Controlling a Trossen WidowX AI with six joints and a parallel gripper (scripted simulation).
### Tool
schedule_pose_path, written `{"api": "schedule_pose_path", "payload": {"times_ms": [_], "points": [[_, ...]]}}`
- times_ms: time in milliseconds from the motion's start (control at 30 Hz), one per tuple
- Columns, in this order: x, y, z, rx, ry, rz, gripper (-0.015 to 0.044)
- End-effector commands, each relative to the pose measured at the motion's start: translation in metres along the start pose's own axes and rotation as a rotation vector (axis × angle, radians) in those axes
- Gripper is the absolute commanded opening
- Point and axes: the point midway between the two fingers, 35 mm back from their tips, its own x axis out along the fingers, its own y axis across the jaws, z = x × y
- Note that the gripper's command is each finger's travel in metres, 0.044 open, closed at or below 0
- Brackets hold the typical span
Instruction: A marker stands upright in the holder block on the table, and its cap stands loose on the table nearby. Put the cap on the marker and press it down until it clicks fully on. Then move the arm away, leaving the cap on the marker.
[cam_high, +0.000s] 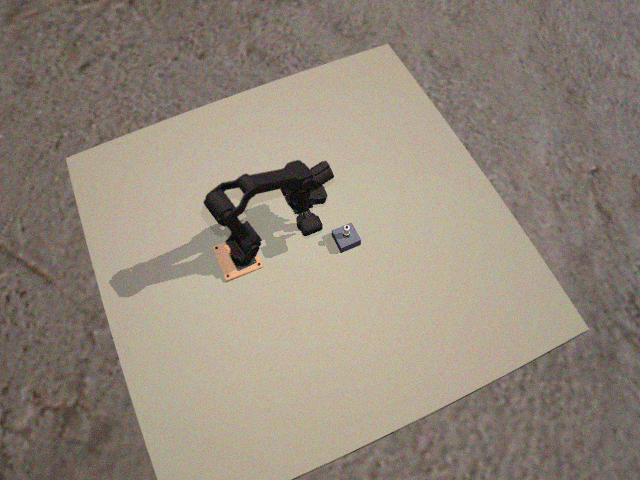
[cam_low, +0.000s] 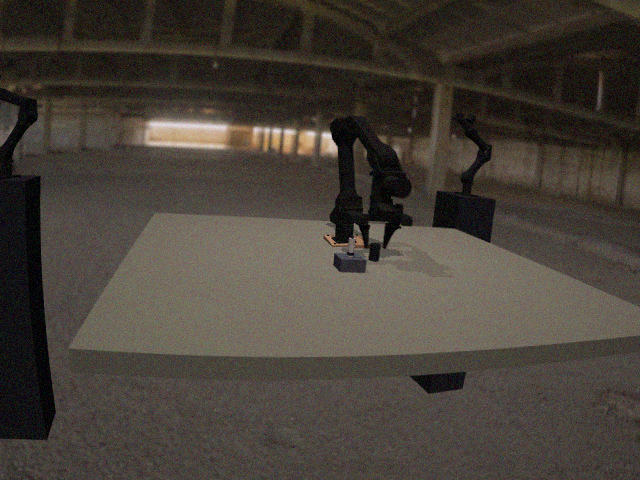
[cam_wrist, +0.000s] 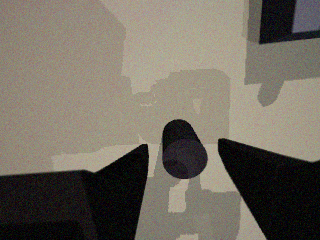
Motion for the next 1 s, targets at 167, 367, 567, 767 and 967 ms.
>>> {"api": "schedule_pose_path", "payload": {"times_ms": [167,367,567,767,967], "points": [[0.015,0.0,-0.002,-0.005,0.005,0.002,0.0251],[0.024,0.0,-0.004,-0.005,0.005,0.002,0.0251],[0.025,0.0,-0.003,-0.005,0.005,0.002,0.0146],[0.025,0.0,-0.003,-0.005,0.005,0.002,0.0106],[0.022,0.0,-0.003,-0.005,0.005,0.002,0.0007]]}}
